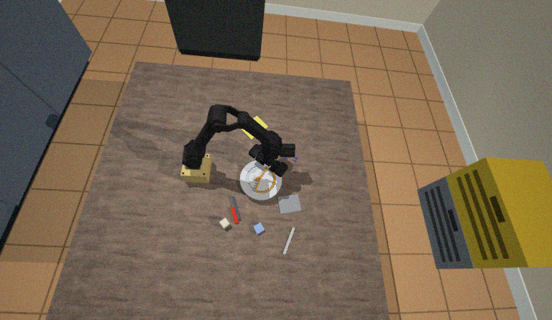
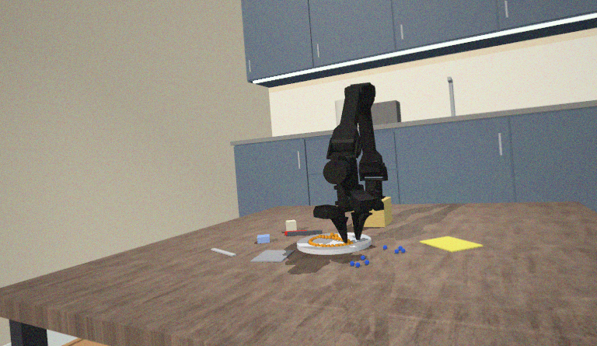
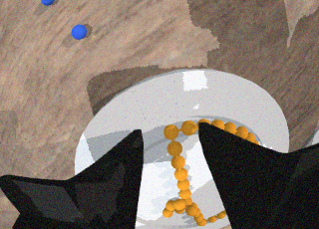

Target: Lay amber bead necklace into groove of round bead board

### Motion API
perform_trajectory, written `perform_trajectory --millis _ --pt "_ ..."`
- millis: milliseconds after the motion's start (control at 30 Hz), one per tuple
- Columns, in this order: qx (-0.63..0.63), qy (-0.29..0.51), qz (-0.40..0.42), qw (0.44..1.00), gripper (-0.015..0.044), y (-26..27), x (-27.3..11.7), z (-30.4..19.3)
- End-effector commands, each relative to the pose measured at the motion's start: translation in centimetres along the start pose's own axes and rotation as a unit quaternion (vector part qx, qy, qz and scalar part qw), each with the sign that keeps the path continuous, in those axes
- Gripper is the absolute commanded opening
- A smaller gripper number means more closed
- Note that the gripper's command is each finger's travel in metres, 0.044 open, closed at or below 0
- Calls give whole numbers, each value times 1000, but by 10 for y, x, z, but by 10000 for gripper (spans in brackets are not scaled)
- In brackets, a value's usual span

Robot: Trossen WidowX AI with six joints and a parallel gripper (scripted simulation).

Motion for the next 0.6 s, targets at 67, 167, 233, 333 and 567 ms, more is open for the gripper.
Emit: perform_trajectory --millis 67,167,233,333,567 --pt "0 0 0 1000 315 0 0 0" --pt "1 2 3 1000 394 1 -4 -1" --pt "0 2 3 1000 440 1 -2 0" --pt "2 2 4 1000 440 0 -5 0" --pt "2 2 4 1000 440 0 -5 0"
Point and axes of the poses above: the point midway between the two fingers, 35 mm back from their tips, its own x axis out along the fingers, its own y axis across the jaws, z = x × y, the point moved 6 cm from there along -x, back along the fingers, and after that the axes turned 8 degrees about -x, right-handed, at the moved point
